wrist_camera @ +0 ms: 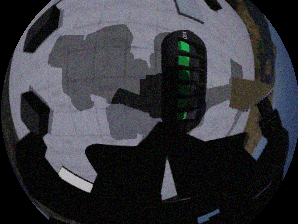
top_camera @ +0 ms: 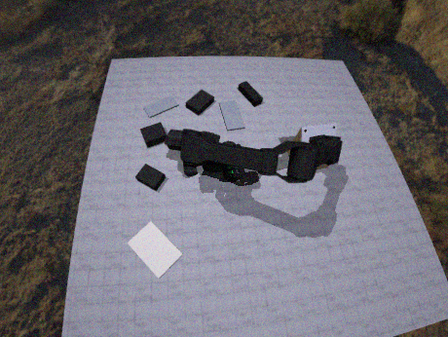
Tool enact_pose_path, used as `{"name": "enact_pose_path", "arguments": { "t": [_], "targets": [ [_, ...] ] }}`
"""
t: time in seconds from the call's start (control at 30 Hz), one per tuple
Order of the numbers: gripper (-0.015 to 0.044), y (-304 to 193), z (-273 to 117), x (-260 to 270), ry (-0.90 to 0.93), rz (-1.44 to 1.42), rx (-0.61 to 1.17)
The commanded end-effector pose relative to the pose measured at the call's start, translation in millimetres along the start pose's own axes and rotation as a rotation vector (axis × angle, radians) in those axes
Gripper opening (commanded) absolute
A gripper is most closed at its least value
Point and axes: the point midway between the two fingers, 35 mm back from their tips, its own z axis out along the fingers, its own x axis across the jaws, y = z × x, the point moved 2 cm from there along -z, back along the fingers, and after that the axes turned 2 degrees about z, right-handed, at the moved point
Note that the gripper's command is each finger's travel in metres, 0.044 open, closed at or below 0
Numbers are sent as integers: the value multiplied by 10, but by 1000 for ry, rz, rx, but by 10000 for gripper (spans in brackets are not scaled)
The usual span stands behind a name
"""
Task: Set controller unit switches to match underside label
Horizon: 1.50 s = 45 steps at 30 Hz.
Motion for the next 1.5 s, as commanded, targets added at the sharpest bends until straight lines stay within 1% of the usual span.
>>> {"name": "enact_pose_path", "arguments": {
  "t": [0.0, 0.4, 0.73, 1.27, 1.47],
  "targets": [
    [0, 146, 6, -76, 47, 6, 13],
    [0, 800, 124, -647, 343, 5, 29],
    [0, 1028, 353, -1240, 567, 7, 8],
    [0, 1052, 350, -1231, 564, 12, 7],
    [0, 953, 206, -886, 438, 9, 21]
  ]
}}
